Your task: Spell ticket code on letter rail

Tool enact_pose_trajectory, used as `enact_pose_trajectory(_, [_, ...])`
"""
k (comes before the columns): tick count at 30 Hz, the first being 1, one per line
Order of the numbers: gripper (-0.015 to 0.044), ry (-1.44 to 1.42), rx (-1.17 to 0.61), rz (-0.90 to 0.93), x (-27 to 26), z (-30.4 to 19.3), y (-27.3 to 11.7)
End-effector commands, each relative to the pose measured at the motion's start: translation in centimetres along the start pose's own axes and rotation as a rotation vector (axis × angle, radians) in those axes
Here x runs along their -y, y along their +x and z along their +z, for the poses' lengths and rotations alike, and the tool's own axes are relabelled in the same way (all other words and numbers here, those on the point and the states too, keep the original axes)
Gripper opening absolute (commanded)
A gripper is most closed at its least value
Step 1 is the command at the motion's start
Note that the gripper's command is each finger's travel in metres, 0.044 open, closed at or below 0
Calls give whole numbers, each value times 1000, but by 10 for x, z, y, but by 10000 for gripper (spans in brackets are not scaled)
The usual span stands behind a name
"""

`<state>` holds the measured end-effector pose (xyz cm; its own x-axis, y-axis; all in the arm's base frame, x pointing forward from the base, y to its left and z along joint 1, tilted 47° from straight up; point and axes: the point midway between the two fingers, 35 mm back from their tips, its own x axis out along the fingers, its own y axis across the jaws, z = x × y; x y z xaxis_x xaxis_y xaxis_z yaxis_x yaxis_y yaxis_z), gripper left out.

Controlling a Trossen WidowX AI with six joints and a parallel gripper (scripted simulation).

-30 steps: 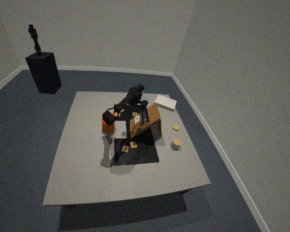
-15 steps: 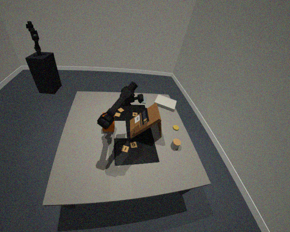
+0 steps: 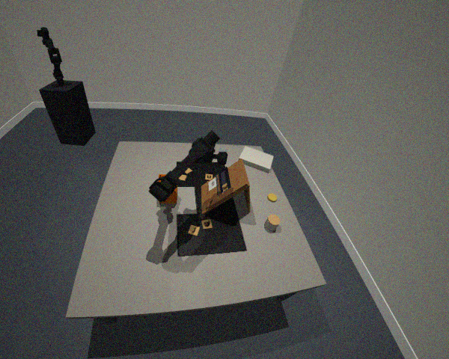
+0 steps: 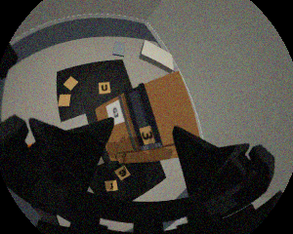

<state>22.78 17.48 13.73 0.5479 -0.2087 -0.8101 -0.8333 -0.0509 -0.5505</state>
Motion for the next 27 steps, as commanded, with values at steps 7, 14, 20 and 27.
enact_pose_trajectory(7, [340,716,-27,-45,54,-62,27])
enact_pose_trajectory(14, [340,1184,-25,-119,86,-122,40])
enact_pose_trajectory(20, [340,1471,-27,-206,104,-180,49])
enact_pose_trajectory(27, [340,1984,-315,-319,63,-252,84])
